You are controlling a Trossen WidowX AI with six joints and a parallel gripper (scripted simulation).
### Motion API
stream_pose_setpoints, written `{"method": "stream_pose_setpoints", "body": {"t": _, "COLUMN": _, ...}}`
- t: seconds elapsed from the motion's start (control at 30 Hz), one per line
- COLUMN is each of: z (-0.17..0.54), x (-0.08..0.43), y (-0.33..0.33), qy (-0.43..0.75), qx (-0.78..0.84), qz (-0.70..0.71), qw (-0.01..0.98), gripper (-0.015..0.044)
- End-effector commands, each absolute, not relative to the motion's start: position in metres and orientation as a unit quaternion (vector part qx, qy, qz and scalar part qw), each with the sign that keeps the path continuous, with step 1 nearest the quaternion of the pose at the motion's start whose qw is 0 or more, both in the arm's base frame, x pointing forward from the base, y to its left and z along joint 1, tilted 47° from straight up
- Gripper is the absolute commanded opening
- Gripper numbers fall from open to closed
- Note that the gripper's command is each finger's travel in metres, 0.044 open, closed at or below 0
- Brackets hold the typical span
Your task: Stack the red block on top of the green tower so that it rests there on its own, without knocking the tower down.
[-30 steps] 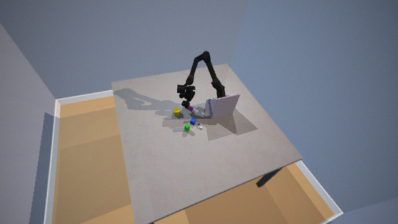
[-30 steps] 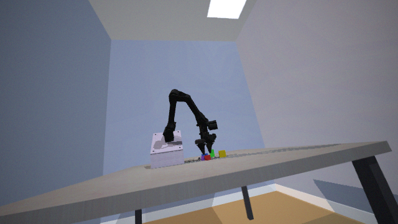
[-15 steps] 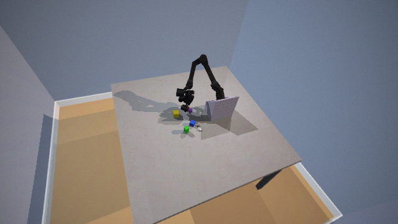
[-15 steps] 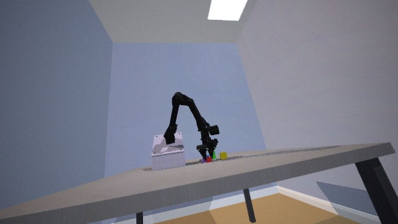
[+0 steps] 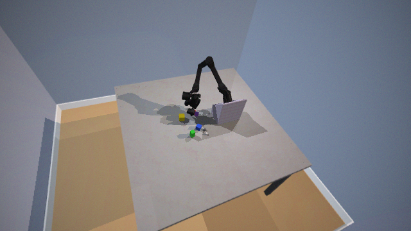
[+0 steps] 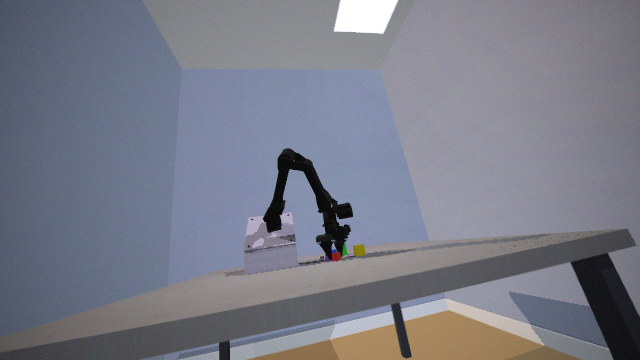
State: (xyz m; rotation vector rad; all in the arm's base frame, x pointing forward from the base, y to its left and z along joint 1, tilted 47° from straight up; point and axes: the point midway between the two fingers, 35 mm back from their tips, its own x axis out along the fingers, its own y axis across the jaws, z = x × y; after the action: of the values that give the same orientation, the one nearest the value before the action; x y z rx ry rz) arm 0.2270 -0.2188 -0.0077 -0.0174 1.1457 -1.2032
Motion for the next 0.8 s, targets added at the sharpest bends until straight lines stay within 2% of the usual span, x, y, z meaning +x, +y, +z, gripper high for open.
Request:
{"method": "stream_pose_setpoints", "body": {"t": 0.0, "z": -0.0084, "x": 0.2275, "y": -0.2181, "qy": 0.509, "qx": -0.008, "qz": -0.535, "qw": 0.674, "gripper": 0.044}}
{"method": "stream_pose_setpoints", "body": {"t": 0.4, "z": -0.0084, "x": 0.2275, "y": -0.2181, "qy": 0.509, "qx": -0.008, "qz": -0.535, "qw": 0.674, "gripper": 0.0125}}
{"method": "stream_pose_setpoints", "body": {"t": 0.63, "z": -0.0084, "x": 0.2275, "y": -0.2181, "qy": 0.509, "qx": -0.008, "qz": -0.535, "qw": 0.674, "gripper": 0.0078}}
{"method": "stream_pose_setpoints", "body": {"t": 0.73, "z": -0.0054, "x": 0.2281, "y": -0.2148, "qy": 0.509, "qx": -0.007, "qz": -0.534, "qw": 0.675, "gripper": 0.0}}
{"method": "stream_pose_setpoints", "body": {"t": 0.77, "z": -0.0034, "x": 0.2285, "y": -0.2127, "qy": 0.51, "qx": -0.007, "qz": -0.534, "qw": 0.675, "gripper": 0.0}}
